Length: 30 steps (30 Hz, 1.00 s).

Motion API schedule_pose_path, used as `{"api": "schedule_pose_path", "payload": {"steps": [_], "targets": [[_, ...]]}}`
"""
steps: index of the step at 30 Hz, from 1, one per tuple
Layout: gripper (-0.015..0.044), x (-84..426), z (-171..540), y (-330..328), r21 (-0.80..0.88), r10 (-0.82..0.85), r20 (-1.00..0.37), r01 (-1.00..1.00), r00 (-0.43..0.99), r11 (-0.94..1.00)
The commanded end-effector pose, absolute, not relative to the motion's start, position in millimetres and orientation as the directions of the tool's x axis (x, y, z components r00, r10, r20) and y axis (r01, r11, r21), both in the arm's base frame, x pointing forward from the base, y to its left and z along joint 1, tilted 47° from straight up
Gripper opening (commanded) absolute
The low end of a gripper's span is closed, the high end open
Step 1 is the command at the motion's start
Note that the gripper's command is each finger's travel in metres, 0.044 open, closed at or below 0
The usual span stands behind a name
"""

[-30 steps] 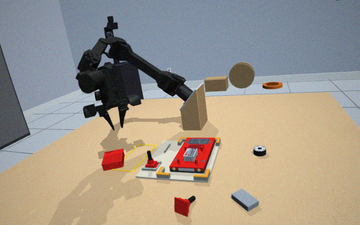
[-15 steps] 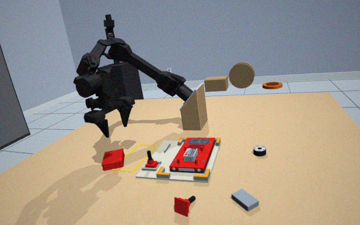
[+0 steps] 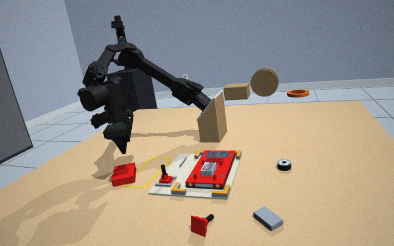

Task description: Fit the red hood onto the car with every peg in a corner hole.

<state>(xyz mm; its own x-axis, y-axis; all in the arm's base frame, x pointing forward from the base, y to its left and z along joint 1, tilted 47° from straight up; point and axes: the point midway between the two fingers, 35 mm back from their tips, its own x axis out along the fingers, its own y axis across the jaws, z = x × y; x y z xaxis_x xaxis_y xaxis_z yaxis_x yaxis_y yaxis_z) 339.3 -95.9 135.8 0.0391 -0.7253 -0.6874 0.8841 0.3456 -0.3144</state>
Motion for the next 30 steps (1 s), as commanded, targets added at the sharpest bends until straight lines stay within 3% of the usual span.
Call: {"api": "schedule_pose_path", "payload": {"steps": [1, 11, 21, 30], "targets": [[0.0440, 351.6, 138.2, -109.5, -0.676, -0.724, -0.688, 0.313, 0.056, 0.667], [0.0440, 355.3, 139.0, -118.4, -0.727, -0.725, -0.686, -0.099, 0.057, 0.680], [0.0440, 358.1, 139.8, -126.3, -0.651, -0.727, -0.684, -0.498, 0.058, 0.573], [0.0440, 358.0, 139.6, -126.6, -0.643, -0.727, -0.684, -0.519, 0.058, 0.564]]}}
